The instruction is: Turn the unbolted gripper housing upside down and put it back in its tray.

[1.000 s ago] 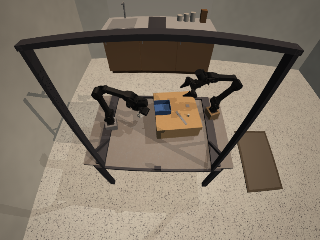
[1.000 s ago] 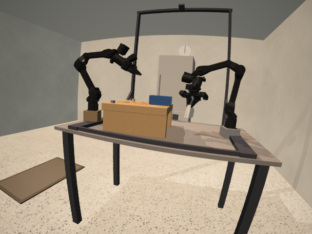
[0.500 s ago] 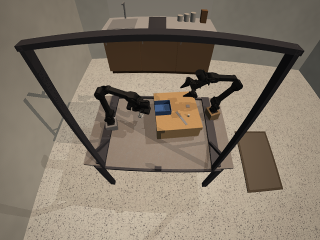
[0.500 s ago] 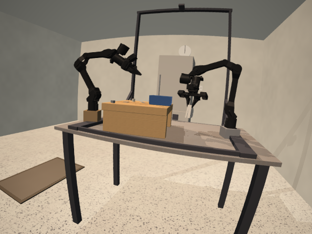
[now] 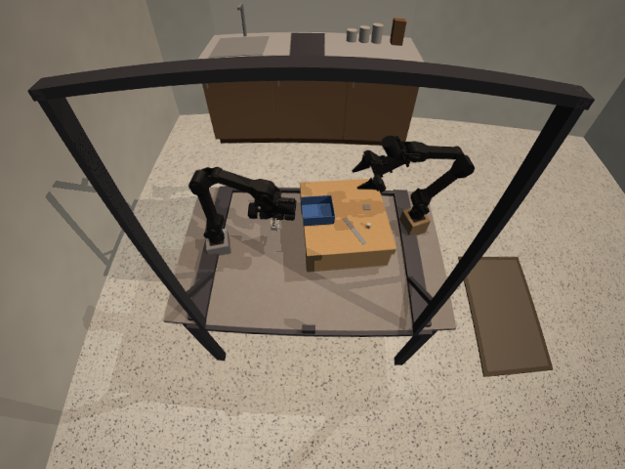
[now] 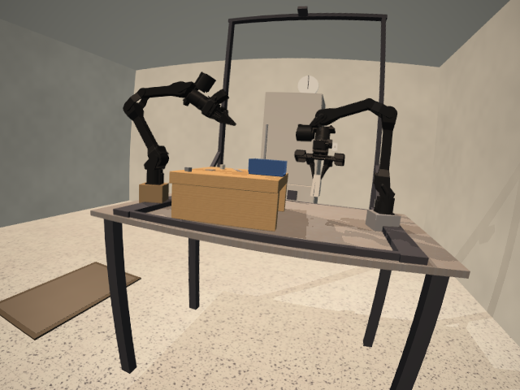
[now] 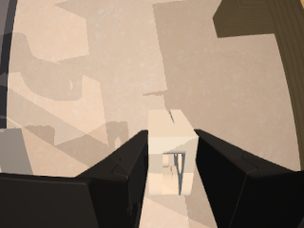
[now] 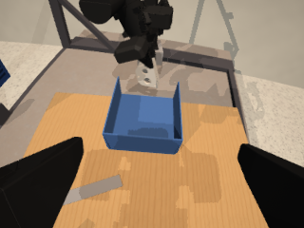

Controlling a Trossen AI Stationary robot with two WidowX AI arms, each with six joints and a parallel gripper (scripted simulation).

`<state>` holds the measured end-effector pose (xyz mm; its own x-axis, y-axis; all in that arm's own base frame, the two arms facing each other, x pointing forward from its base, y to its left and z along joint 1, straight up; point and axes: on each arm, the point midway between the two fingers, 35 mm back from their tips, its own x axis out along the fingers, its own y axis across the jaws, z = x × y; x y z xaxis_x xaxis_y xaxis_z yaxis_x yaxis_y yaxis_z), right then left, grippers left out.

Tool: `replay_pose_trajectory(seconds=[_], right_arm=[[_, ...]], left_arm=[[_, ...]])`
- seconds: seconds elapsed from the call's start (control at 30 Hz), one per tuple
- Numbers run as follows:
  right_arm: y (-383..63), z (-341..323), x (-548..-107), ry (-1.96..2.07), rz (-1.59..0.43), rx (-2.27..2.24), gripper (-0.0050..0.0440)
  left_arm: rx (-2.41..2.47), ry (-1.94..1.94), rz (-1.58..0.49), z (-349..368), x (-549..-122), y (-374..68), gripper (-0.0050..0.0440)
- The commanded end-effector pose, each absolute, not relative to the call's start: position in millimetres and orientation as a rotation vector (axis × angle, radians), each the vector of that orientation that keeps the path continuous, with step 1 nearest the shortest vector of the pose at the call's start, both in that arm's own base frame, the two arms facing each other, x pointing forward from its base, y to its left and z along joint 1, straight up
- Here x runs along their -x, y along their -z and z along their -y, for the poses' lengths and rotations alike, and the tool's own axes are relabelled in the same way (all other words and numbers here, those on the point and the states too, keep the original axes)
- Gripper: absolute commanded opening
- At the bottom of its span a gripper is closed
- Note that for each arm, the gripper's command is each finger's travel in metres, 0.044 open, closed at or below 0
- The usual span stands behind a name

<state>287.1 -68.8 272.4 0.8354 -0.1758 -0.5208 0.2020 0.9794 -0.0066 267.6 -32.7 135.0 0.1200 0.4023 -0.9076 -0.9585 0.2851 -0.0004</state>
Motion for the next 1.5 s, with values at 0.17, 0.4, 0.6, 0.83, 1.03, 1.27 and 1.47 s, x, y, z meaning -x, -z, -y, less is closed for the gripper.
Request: replay_pose_trajectory(seconds=[0.17,0.4,0.6,0.83,1.03,1.27,1.47], right_arm=[[-278.9,68.2,-286.7,0.198,-0.527,-0.053,0.0440],[-278.9,68.2,-286.7,0.198,-0.527,-0.053,0.0440],[-278.9,68.2,-286.7,0.198,-0.527,-0.053,0.0440],[-278.9,68.2,-286.7,0.198,-0.527,-0.053,0.0440],[-278.9,68.2,-286.7,0.198,-0.527,-0.053,0.0440],[-278.9,68.2,-286.7,0.198,-0.527,-0.053,0.0440],[-278.9,68.2,-286.7,0.198,-0.527,-0.053,0.0440]], left_arm=[[0.823,-1.246,-0.914,34.2,-272.0,-141.7,0.0119],[0.832,-1.242,-0.906,34.2,-271.8,-141.8,0.0119],[0.896,-1.187,-0.837,33.9,-269.5,-141.8,0.0119],[0.971,-1.119,-0.753,33.6,-266.7,-141.5,0.0119],[1.011,-1.079,-0.704,33.4,-265.2,-141.2,0.0119],[1.080,-1.007,-0.619,33.1,-262.4,-140.4,0.0119],[1.118,-0.965,-0.570,32.9,-260.9,-139.8,0.0119]])
